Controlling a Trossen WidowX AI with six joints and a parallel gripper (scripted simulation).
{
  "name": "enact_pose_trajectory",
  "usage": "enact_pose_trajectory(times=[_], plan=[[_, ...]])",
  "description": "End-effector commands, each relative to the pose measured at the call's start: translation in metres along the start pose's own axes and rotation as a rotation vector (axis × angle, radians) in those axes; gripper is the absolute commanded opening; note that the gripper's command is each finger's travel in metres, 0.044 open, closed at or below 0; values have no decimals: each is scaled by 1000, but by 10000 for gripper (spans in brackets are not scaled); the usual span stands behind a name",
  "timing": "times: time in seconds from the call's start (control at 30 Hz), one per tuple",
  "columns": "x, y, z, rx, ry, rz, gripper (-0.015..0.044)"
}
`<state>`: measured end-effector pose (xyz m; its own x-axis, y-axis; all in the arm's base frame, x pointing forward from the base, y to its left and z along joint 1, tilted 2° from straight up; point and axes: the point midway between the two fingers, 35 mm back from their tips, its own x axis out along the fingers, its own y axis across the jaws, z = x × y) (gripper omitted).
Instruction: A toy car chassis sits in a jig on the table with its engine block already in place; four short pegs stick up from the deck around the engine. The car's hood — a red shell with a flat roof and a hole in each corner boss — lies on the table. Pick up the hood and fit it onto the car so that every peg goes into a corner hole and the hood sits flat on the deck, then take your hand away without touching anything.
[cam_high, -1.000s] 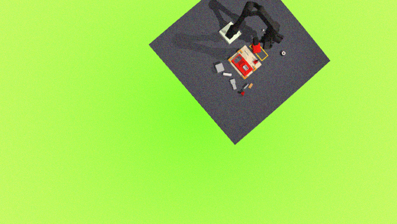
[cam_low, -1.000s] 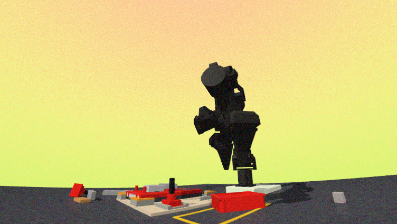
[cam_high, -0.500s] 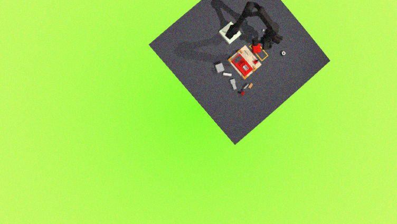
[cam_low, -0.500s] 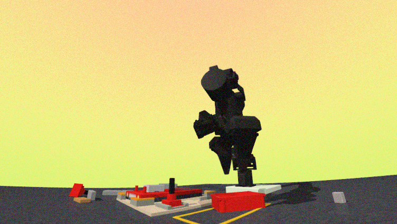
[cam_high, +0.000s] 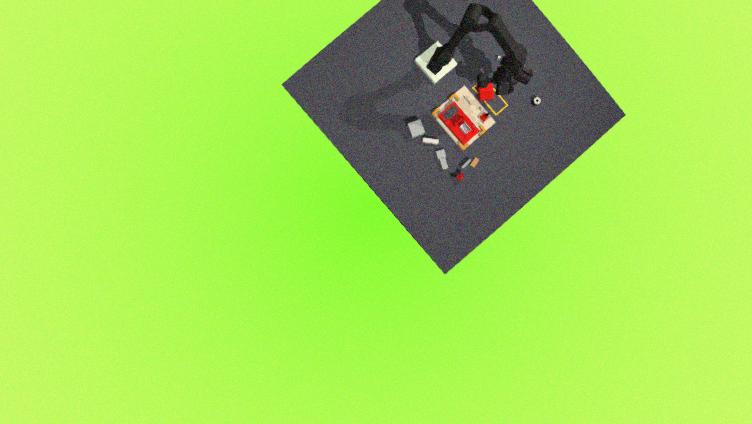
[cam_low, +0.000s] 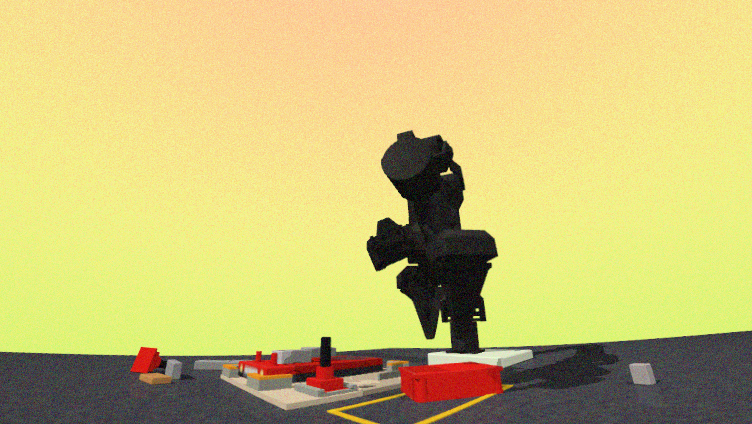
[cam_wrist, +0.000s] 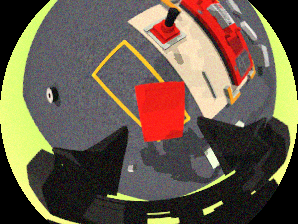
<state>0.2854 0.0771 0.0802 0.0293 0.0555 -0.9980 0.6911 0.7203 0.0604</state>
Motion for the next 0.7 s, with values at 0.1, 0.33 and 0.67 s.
enact_pose_trajectory(times=[0.1,0.33,0.67], plan=[[7,-1,0,4,-3,-6,440],[12,-2,0,4,-3,-6,440],[19,-2,-1,4,-3,-6,440]])
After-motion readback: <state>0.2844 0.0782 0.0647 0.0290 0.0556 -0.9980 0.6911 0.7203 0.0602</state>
